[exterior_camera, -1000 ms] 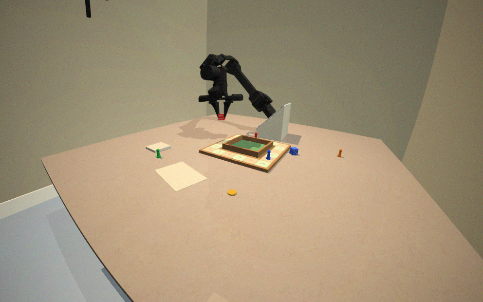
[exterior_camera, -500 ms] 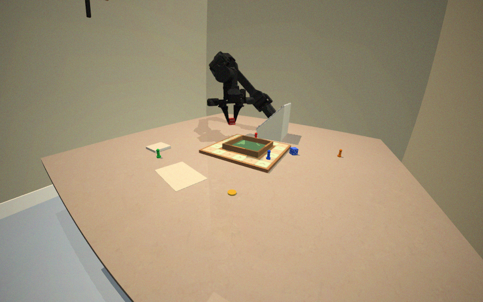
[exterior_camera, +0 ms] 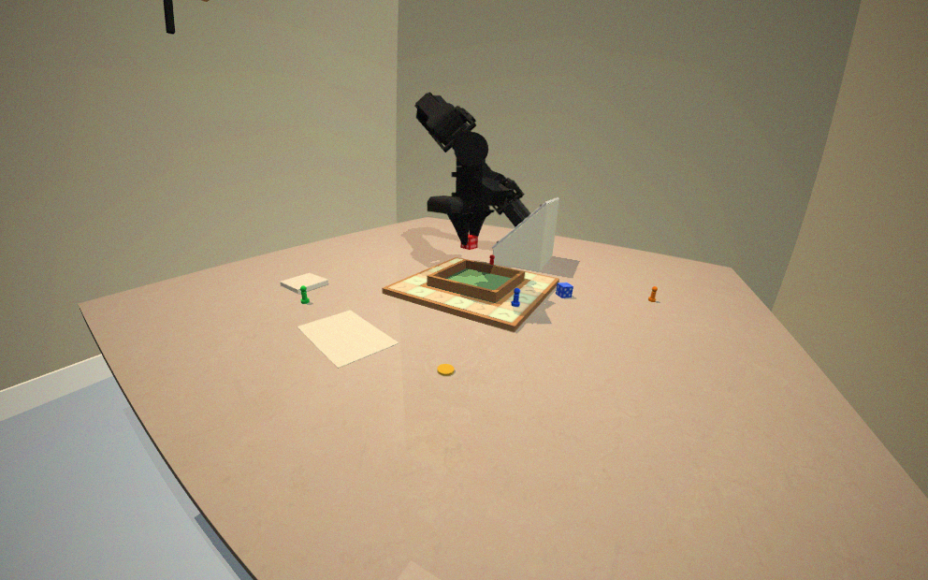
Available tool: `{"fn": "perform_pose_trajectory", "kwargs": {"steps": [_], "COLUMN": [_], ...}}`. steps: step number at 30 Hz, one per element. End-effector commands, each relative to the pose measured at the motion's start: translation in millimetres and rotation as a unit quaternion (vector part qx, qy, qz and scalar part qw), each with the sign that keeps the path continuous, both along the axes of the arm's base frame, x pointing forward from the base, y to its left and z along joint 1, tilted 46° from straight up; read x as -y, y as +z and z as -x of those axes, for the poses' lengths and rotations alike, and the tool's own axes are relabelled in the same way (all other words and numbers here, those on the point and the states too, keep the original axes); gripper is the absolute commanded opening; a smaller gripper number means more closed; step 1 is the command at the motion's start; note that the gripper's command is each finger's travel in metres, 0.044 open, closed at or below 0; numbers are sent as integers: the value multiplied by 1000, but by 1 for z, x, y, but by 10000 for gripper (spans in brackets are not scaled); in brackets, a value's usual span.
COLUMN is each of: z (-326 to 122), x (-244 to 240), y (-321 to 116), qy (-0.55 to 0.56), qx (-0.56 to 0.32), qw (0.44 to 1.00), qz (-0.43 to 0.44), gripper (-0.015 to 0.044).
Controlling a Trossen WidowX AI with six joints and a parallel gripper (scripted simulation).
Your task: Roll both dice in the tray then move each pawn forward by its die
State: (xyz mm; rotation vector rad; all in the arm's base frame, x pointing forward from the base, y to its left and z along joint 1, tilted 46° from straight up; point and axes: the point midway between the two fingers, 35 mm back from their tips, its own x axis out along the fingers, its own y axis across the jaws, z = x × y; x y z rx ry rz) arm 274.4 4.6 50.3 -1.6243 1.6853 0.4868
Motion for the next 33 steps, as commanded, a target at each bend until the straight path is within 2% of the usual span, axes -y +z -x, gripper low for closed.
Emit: {"fn": "perform_pose_trajectory", "kwargs": {"steps": [1, 10, 22, 33], "z": [2, 4, 14, 16], "x": [-8, -12, -6, -5], "y": [-13, -23, -35, -38], "qy": [45, 73, 62, 106], "qx": [-44, -76, -106, -69], "qw": [998, 994, 975, 930], "qz": [13, 9, -183, -346], "gripper": [0, 0, 0, 0]}}
